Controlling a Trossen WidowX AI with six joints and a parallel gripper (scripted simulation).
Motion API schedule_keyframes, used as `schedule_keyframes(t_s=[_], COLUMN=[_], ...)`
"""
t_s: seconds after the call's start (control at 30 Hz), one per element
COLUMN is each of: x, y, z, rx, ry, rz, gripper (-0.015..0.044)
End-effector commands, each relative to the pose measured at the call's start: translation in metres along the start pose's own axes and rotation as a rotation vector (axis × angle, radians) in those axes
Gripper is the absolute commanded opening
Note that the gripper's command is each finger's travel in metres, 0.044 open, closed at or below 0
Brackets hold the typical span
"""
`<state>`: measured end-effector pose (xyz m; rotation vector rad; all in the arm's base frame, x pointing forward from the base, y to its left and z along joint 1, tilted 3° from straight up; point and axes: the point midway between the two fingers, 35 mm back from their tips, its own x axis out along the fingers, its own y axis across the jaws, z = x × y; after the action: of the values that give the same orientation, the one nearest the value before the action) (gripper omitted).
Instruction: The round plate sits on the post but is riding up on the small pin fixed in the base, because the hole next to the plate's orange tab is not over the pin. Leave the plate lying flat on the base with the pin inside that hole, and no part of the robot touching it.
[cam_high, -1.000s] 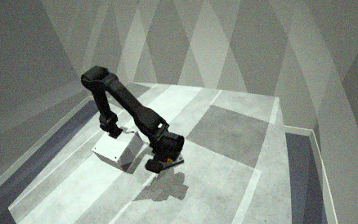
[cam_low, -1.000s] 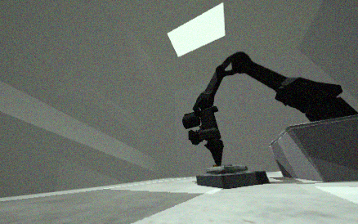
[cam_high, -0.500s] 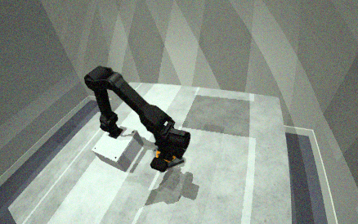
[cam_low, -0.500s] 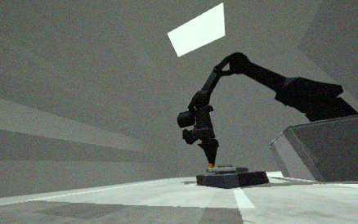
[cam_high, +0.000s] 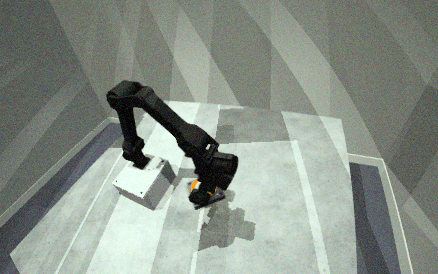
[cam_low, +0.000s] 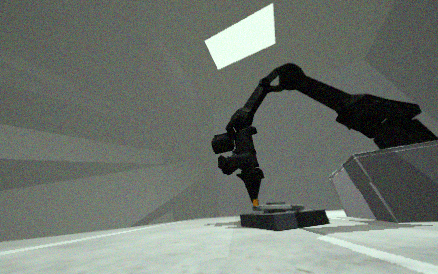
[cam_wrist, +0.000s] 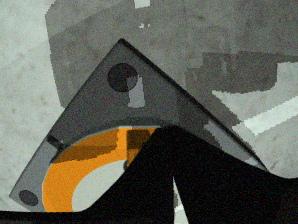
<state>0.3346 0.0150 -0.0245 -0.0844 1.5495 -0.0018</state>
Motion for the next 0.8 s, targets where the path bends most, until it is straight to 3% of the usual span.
schedule_keyframes(t_s=[0.0, 0.77], x=[0.001, 0.0], y=[0.007, 0.034], z=[0.0, 0.0], rx=[-0.002, -0.002], ry=[0.007, 0.007], rz=[0.007, 0.009], gripper=[0.0, 0.0])
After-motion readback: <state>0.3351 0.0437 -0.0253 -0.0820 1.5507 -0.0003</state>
